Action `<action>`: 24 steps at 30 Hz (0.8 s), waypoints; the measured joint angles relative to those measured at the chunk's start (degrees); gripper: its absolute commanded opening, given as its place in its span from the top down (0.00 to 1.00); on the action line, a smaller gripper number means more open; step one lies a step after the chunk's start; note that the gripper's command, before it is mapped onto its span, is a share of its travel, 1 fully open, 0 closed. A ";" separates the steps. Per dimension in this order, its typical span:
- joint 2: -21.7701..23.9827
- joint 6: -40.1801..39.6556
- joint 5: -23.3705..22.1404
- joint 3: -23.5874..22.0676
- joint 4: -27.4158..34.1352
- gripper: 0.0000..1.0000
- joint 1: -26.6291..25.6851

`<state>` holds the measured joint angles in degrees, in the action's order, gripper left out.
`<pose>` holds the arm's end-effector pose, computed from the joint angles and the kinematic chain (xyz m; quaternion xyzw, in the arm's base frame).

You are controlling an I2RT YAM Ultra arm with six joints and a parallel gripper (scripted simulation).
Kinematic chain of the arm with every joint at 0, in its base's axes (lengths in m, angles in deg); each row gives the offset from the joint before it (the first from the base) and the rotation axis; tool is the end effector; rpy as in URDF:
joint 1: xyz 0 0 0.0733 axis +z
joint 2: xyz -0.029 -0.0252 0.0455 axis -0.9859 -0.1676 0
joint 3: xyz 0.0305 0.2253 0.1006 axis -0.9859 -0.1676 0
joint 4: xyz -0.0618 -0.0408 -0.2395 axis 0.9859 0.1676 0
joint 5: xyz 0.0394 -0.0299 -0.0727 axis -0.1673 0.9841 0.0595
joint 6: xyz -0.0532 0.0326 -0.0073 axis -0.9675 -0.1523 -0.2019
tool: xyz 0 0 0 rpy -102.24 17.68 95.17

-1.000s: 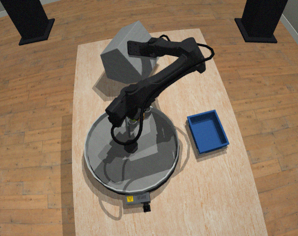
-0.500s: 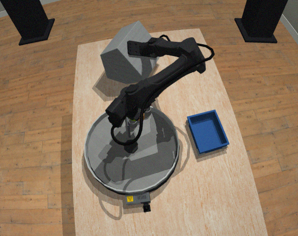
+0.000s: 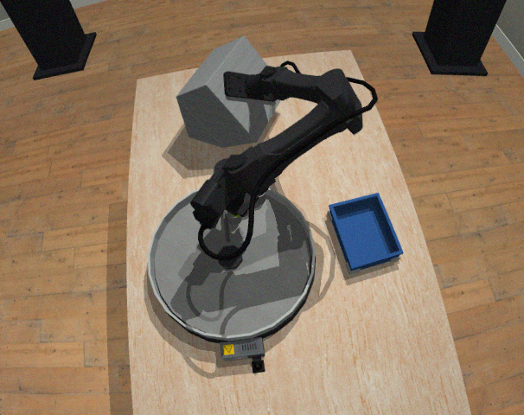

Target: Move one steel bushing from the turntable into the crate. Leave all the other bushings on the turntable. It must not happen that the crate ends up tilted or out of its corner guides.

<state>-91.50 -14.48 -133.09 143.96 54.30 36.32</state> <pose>0.2618 -0.1970 0.1132 0.4016 0.7912 0.4486 0.1070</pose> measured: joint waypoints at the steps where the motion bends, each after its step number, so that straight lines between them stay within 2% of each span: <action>1: 0.00 0.07 0.00 0.00 -0.11 0.85 0.00; 24: 0.00 0.26 0.00 0.00 -0.50 0.85 0.00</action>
<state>-91.50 -14.22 -133.09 143.96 53.79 36.32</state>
